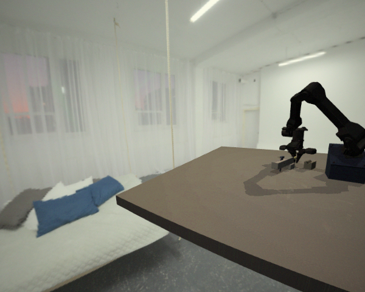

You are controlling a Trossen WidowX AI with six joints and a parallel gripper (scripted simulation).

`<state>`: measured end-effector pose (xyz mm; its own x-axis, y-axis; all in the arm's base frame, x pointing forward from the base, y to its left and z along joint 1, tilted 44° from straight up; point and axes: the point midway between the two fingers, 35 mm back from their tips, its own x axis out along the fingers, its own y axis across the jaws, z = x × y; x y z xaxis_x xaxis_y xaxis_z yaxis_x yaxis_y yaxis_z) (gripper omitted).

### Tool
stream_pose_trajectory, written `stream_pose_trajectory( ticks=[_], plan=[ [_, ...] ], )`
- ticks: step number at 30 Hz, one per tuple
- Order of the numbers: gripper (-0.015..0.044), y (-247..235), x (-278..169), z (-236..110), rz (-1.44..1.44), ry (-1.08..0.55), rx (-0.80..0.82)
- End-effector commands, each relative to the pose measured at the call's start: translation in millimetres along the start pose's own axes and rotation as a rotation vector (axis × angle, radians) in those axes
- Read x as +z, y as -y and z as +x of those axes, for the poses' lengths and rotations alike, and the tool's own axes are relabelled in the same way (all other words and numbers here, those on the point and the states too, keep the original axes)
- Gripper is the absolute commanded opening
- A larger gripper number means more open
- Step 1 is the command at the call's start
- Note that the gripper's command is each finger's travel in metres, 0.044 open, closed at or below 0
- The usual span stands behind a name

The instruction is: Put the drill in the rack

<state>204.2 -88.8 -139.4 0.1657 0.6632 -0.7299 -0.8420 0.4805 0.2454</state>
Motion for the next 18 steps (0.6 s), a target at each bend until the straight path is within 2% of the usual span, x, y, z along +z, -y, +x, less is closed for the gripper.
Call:
stream_pose_trajectory(
  ticks=[1, 18],
  plan=[
    [0.0, 1.4, -8.5, -1.7, 0.0, -0.002, -0.004],
    [0.0, 2.2, -33.5, -3.6, 0.0, -0.004, -0.005]
  ],
)
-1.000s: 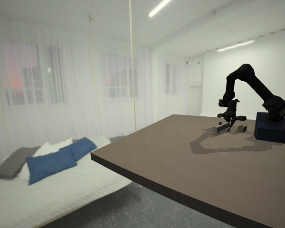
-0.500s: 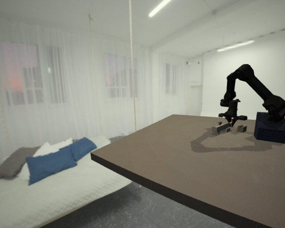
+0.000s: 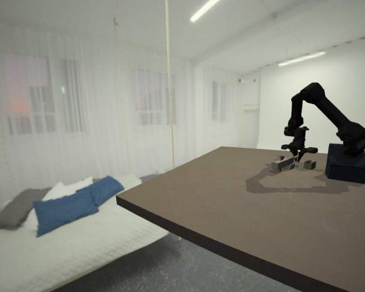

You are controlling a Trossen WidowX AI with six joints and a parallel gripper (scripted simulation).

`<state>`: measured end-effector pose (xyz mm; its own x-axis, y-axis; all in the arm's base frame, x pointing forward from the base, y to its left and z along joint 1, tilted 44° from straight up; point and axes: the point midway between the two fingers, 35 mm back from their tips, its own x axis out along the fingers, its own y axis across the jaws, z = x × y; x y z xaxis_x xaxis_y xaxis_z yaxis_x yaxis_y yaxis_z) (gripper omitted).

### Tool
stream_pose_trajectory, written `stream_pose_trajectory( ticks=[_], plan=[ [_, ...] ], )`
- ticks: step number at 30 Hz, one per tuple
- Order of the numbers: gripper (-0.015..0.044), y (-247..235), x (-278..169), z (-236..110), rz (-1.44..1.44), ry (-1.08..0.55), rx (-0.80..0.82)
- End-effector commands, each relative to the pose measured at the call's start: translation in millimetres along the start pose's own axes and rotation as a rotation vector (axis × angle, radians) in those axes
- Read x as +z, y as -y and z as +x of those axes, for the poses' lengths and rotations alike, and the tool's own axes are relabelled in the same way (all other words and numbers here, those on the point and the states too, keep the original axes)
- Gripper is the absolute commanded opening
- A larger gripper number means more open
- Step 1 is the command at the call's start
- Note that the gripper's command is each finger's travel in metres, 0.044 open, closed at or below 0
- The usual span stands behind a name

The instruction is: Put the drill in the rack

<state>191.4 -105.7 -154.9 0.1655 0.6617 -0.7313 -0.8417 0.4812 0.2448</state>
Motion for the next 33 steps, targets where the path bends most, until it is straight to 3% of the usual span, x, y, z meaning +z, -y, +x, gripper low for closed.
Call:
stream_pose_trajectory(
  ticks=[1, 33],
  plan=[
    [0.0, 1.1, -7.9, -1.5, -0.001, -0.002, -0.004],
    [0.0, -1.4, -21.2, -9.3, 0.0, -0.004, -0.004]
  ],
)
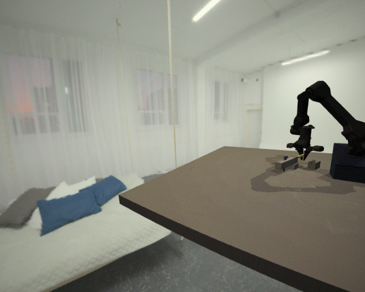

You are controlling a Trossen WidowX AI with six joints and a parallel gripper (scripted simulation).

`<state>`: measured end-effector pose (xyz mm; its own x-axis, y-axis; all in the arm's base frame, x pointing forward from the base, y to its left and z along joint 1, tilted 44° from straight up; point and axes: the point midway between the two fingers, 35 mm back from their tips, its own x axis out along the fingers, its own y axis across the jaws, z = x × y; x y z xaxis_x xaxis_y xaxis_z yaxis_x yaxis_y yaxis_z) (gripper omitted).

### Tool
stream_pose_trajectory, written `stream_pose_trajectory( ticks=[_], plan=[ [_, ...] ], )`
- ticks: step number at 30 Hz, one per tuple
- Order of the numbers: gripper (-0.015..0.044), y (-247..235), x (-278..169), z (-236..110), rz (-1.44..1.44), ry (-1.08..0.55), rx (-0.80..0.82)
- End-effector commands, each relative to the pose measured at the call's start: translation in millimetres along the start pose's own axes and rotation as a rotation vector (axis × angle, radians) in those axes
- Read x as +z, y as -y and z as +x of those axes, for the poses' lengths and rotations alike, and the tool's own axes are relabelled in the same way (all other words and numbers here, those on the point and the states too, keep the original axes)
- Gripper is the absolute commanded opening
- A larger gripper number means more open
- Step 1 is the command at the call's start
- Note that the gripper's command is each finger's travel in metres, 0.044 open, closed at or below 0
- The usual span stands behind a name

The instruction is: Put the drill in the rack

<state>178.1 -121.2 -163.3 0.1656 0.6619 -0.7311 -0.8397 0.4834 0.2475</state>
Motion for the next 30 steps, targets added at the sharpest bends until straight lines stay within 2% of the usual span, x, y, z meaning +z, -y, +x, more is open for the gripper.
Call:
stream_pose_trajectory(
  ticks=[1, 30],
  plan=[
    [0.0, 0.1, 0.0, -3.4, -0.004, -0.004, -0.004],
    [0.0, -1.9, 2.0, -12.1, -0.004, -0.004, -0.004]
  ],
)
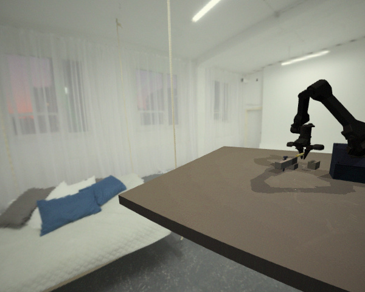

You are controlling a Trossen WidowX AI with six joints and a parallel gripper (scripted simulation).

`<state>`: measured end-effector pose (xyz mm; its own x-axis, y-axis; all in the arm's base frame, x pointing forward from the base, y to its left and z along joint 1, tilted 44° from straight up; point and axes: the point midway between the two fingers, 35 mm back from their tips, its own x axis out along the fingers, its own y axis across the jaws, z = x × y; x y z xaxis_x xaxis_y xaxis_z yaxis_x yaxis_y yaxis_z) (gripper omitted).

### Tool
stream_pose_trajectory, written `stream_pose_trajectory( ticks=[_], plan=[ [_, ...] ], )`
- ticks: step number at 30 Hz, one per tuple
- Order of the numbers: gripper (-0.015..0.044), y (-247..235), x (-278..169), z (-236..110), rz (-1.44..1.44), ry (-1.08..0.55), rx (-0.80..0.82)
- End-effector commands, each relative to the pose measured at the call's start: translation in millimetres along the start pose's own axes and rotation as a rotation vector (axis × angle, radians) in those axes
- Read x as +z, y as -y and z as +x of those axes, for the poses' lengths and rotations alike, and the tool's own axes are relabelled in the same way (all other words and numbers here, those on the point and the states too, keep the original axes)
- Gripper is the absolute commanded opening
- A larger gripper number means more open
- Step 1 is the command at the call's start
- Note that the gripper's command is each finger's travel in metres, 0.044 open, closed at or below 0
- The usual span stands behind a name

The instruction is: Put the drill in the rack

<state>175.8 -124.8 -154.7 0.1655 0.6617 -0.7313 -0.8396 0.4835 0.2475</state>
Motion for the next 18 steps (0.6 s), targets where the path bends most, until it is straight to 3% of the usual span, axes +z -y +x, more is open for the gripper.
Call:
stream_pose_trajectory(
  ticks=[1, 18],
  plan=[
    [0.0, 0.4, -0.2, -3.3, -0.004, -0.004, -0.004],
    [0.0, -0.6, 0.7, -8.3, -0.004, -0.004, -0.004]
  ],
)
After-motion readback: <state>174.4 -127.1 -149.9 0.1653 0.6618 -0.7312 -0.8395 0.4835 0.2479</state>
